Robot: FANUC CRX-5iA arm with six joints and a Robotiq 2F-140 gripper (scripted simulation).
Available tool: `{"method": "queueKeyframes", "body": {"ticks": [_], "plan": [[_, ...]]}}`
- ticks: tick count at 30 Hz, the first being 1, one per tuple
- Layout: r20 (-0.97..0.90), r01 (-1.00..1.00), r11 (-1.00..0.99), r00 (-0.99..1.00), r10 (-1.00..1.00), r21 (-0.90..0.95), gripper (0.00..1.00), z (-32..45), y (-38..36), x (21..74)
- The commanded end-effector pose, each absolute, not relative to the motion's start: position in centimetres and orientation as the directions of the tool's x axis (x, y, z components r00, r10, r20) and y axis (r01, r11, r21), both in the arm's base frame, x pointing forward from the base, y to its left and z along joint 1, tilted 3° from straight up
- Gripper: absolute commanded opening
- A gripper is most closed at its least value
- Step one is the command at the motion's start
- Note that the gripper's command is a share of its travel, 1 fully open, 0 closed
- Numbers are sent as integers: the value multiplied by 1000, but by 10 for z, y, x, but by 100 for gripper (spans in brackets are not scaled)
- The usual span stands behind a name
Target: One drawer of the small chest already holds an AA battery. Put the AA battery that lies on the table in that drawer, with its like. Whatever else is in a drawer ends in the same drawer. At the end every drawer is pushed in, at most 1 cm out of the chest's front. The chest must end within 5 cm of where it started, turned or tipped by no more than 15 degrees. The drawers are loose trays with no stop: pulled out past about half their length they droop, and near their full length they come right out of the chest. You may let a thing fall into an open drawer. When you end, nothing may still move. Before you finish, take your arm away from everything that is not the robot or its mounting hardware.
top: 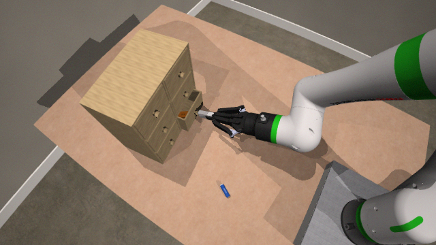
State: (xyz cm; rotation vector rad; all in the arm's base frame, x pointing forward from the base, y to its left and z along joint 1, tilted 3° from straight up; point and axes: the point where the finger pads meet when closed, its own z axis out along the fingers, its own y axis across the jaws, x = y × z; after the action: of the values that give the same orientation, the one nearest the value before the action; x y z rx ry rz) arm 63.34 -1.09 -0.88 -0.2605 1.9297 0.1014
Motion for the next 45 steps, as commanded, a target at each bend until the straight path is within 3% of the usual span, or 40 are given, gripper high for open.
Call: {"method": "queueKeyframes", "body": {"ticks": [1, 45], "plan": [[-929, -229, 972, -346, -133, -54, 0, -9, -10, 636], [-929, -229, 972, -346, -133, -54, 0, -9, -5, 660]]}}
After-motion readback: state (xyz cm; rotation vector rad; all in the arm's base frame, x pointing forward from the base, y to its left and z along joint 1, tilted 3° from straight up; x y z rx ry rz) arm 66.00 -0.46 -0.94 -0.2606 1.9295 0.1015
